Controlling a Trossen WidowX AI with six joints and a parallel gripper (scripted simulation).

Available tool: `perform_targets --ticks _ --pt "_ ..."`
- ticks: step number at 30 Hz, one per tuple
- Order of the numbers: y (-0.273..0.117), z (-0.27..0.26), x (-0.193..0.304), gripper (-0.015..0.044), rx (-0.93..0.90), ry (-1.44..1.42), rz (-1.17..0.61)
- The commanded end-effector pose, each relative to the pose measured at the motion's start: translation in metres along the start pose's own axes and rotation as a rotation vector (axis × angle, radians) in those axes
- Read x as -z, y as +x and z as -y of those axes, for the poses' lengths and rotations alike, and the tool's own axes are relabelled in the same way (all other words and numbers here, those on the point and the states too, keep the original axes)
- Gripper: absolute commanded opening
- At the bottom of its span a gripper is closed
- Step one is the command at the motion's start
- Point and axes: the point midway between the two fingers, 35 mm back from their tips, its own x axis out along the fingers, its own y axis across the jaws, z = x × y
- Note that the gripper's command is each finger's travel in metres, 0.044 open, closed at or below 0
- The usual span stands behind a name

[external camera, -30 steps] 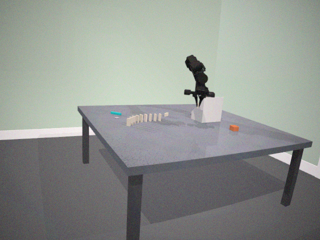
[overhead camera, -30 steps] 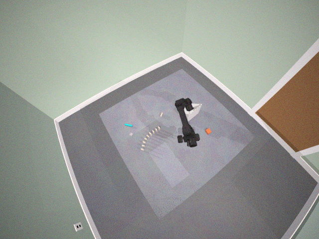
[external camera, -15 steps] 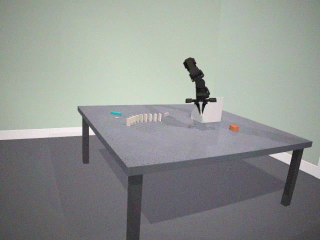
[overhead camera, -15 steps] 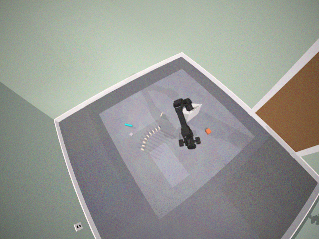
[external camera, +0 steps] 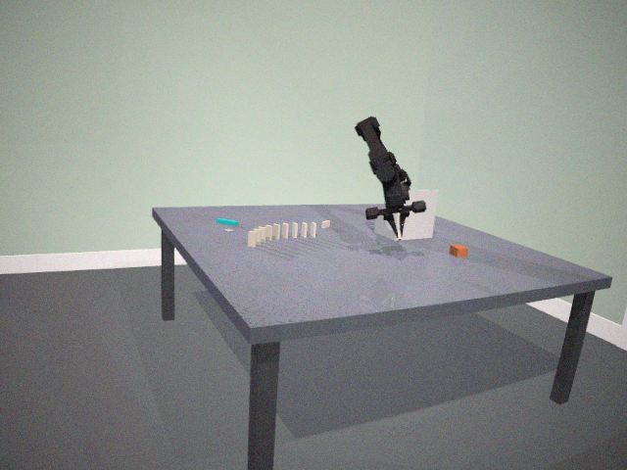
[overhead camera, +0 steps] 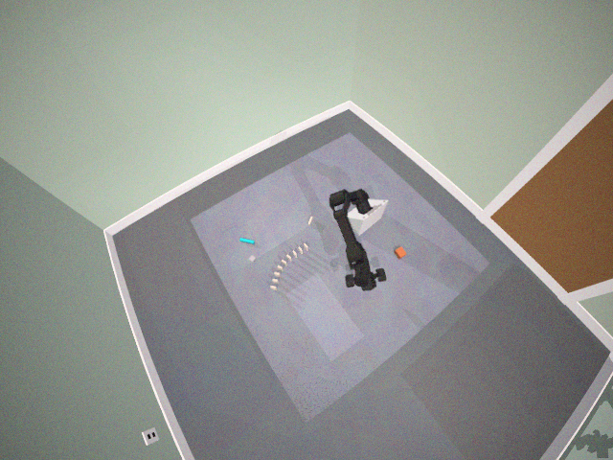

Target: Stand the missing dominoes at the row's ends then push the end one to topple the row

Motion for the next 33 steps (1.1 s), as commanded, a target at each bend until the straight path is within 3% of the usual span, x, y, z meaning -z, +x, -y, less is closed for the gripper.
perform_targets --ticks 1,33 --pt "0.010 0.000 0.001 0.0022 -0.027 -0.003 0.056" --pt "0.020 0.001 0.009 0.0022 -0.079 -0.058 0.579"
